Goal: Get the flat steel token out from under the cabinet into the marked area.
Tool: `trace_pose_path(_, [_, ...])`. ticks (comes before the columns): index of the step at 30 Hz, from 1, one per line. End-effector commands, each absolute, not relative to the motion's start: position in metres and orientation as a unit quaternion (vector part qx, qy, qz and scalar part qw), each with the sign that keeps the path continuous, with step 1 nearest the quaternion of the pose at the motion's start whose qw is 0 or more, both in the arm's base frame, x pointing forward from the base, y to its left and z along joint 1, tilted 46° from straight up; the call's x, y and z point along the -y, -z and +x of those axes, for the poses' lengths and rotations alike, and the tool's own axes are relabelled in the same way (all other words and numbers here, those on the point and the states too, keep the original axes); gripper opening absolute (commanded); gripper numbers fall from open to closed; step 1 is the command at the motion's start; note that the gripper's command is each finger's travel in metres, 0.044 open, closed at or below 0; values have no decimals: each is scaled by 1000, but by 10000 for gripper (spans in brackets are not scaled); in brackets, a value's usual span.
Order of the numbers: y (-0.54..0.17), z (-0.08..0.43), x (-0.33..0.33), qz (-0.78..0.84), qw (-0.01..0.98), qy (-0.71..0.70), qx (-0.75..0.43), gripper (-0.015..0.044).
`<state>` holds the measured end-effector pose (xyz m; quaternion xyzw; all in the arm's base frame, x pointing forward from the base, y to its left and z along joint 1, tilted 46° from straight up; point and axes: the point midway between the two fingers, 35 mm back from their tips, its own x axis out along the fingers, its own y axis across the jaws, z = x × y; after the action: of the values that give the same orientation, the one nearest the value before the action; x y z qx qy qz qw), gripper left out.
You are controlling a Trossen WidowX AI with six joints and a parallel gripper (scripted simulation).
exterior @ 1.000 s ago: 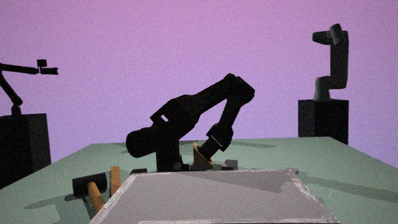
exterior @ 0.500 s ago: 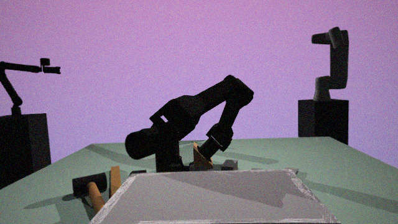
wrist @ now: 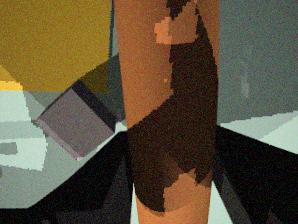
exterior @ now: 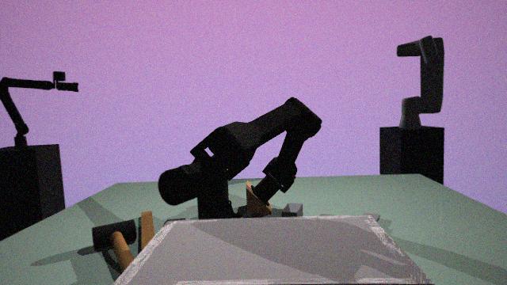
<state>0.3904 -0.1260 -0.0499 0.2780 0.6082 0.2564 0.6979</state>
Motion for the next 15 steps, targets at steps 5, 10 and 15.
trace_pose_path(5, [50, 396, 128, 281, 698, -254, -608, 0])
trace_pose_path(10, [47, 398, 123, 281, 698, -254, -608, 0])
trace_pose_path(15, [43, 399, 116, 282, 698, -254, -608, 0])
